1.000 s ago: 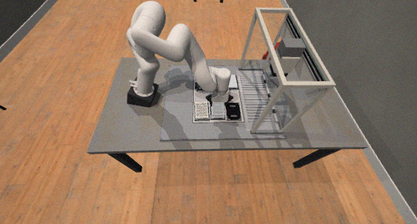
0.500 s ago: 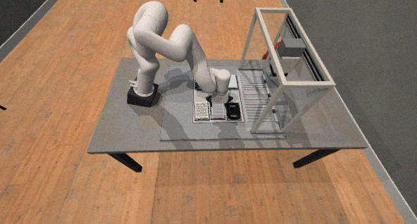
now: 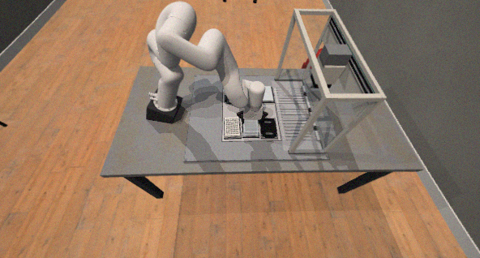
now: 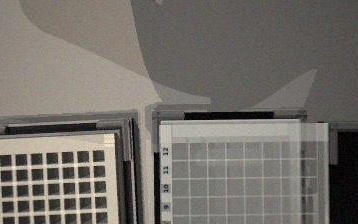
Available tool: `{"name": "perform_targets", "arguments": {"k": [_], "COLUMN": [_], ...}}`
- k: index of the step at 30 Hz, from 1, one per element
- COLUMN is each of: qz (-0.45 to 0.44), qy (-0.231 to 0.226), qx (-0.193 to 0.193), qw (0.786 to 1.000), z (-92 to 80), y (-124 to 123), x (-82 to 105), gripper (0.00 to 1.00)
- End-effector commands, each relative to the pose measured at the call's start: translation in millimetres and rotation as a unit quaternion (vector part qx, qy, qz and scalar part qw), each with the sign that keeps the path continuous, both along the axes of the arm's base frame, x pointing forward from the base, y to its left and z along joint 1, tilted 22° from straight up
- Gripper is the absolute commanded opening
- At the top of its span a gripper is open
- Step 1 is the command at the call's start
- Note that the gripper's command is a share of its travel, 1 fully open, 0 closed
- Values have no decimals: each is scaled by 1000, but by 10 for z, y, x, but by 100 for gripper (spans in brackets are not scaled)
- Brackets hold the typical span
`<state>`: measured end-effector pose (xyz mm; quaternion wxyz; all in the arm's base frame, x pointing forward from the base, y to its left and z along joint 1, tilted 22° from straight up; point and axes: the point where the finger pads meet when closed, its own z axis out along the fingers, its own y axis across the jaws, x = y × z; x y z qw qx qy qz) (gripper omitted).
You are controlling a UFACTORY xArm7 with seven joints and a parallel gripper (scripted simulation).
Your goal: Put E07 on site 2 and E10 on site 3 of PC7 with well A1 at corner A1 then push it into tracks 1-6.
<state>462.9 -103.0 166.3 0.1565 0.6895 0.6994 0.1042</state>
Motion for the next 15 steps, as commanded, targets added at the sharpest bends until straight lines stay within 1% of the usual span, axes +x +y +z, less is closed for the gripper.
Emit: {"name": "perform_targets", "arguments": {"k": [1,15], "qz": [0,0], "qy": [-1,-1], "qx": [0,0], "qw": [1000,1000], "z": [-13,-87], "y": [-3,-8], "x": [19,48], "gripper": [100,100]}}
